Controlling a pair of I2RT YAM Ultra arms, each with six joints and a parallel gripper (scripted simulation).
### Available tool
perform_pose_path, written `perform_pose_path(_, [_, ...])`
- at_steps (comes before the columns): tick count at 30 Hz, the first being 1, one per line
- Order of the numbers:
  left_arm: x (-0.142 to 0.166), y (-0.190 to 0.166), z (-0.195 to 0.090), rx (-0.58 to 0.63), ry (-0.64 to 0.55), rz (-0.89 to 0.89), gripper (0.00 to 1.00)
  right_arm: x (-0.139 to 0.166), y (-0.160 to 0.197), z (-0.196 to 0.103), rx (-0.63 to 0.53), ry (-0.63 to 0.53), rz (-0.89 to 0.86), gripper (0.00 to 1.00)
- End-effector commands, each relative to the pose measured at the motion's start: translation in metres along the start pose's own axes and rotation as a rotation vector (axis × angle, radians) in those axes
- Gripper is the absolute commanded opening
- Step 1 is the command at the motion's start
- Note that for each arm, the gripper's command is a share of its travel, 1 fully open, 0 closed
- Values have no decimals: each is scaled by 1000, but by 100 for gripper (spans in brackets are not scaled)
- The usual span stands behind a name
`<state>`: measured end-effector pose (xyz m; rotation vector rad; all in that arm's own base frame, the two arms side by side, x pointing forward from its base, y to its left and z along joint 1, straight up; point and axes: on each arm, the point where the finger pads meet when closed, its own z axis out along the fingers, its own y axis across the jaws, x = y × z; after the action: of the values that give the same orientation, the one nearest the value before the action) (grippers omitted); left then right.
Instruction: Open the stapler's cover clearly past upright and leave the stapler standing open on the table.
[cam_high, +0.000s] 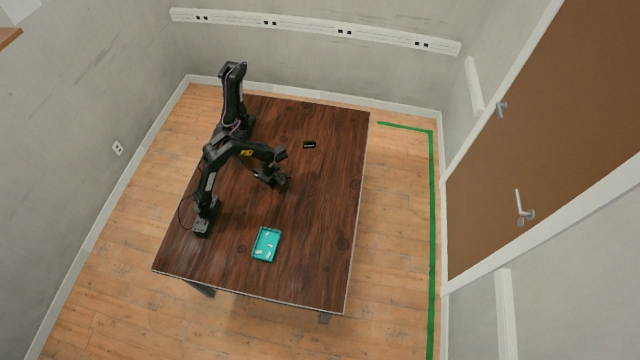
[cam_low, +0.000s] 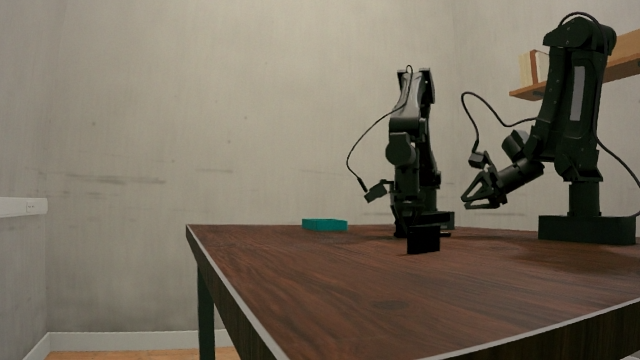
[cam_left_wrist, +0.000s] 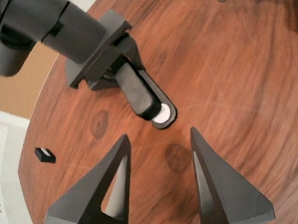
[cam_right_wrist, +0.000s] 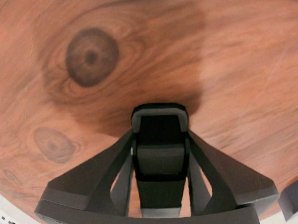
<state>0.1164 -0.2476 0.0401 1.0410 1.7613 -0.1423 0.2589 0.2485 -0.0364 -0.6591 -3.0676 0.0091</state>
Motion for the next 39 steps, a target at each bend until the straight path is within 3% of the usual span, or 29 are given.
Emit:
perform_pose_path(1, [-1, 9, 0, -135, -25, -172, 50, -2, 3, -5, -18, -8, 4, 33])
perform_pose_path(14, [13, 1, 0, -289, -44, -472, 50, -2, 3, -5, -18, -8, 4, 33])
perform_pose_path(39, [13, -4, 7, -321, -43, -546, 50, -2, 3, -5, -18, -8, 4, 33])
